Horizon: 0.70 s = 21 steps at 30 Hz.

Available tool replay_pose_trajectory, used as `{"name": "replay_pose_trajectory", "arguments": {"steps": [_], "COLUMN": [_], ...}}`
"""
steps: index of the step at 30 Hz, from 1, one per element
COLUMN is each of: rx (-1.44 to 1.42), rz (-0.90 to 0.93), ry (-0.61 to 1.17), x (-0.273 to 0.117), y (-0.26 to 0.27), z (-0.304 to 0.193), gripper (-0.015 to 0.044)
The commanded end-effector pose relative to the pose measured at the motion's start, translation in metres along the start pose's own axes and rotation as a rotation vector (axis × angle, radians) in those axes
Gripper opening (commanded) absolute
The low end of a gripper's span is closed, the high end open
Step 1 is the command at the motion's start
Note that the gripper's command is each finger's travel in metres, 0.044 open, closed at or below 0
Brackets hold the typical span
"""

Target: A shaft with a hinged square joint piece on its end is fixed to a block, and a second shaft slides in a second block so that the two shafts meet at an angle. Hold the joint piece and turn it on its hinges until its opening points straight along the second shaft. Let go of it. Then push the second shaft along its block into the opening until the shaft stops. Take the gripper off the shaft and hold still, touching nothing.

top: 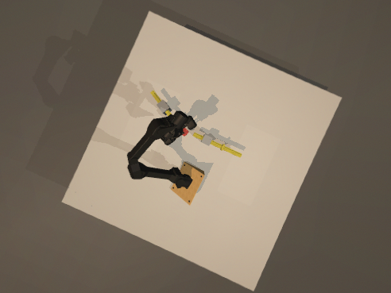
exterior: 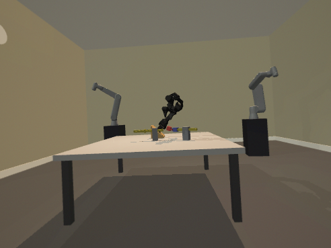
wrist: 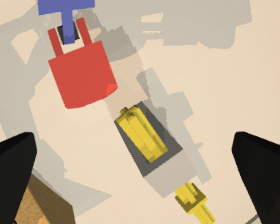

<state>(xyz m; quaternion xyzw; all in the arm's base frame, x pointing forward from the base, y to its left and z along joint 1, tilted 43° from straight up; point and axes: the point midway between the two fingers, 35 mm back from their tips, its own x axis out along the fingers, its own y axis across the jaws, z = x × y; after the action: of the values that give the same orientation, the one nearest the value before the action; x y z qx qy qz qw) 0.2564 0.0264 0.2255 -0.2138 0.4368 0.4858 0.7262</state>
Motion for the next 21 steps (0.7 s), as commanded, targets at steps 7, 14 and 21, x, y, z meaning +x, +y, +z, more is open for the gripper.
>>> {"name": "replay_pose_trajectory", "arguments": {"steps": [7,14,21], "rx": [0.089,0.08,0.236], "rz": [-0.028,0.075,0.084], "ry": [-0.016,-0.008,0.006], "x": [-0.02,0.004,0.007], "y": [-0.001,-0.003,-0.002], "z": [-0.015,-0.041,-0.04], "gripper": [0.044,0.044,0.044]}}
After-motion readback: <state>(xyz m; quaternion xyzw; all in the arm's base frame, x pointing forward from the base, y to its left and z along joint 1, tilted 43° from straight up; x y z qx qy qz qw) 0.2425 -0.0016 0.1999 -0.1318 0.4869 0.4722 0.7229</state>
